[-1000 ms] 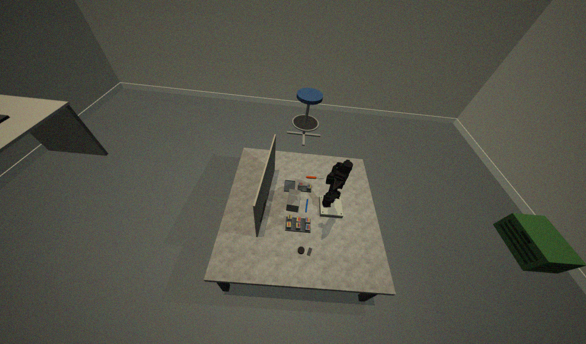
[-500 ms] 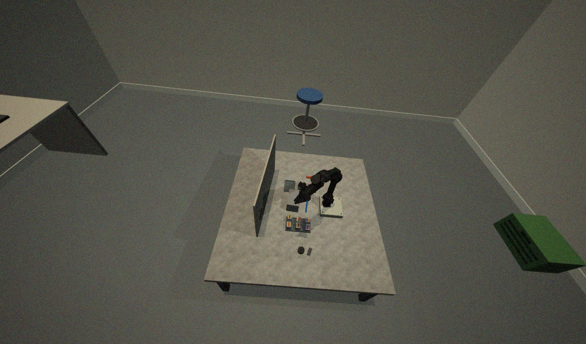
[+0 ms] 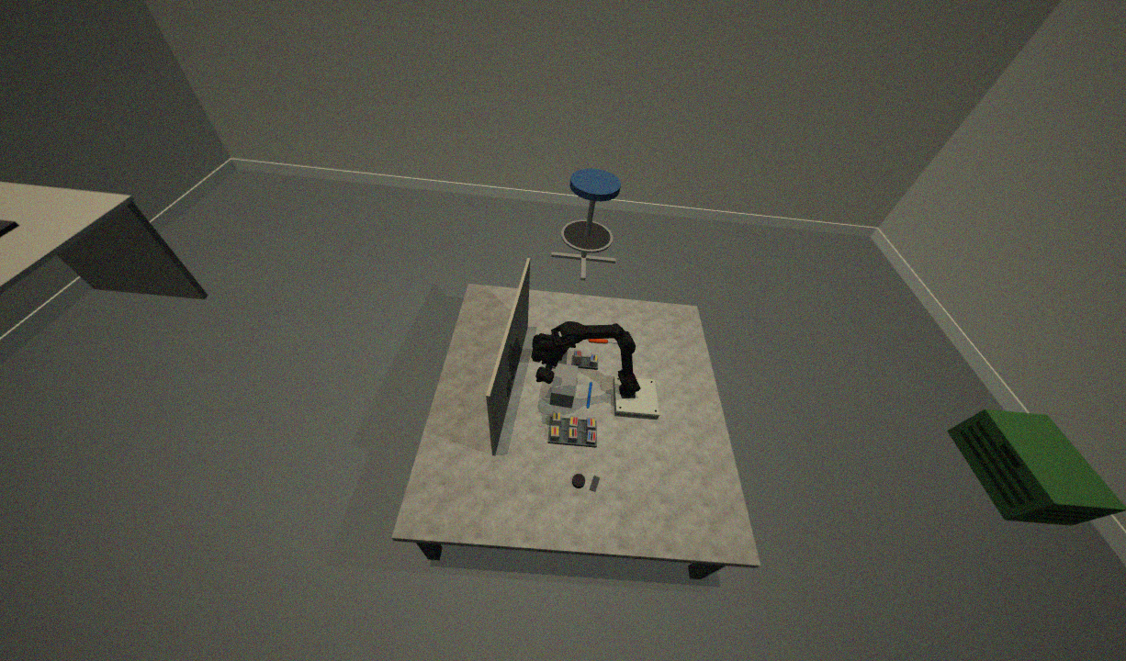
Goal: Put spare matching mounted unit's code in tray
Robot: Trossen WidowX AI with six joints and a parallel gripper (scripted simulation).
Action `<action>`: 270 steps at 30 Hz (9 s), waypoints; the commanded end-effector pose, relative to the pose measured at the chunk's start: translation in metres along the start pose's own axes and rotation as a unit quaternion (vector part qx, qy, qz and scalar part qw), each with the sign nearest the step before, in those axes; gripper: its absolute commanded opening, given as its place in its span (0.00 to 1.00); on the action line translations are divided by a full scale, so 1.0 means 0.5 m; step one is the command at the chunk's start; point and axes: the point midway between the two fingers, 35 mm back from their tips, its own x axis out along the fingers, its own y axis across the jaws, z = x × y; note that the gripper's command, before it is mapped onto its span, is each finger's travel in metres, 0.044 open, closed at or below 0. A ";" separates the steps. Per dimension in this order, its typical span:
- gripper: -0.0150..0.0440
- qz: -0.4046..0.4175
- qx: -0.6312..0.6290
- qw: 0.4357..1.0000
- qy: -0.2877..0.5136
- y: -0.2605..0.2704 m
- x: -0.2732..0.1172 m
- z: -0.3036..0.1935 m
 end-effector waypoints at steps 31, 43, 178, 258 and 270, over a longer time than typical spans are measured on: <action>1.00 -0.039 -0.035 0.982 0.183 -0.216 0.208 -0.080; 1.00 0.051 -0.457 0.869 0.182 0.007 0.168 -0.232; 0.25 0.111 -0.720 0.667 0.155 0.107 0.164 -0.395; 0.25 0.097 -0.717 0.671 0.162 -0.548 0.109 -0.078; 0.25 0.098 -0.721 0.666 0.163 -0.579 0.112 -0.082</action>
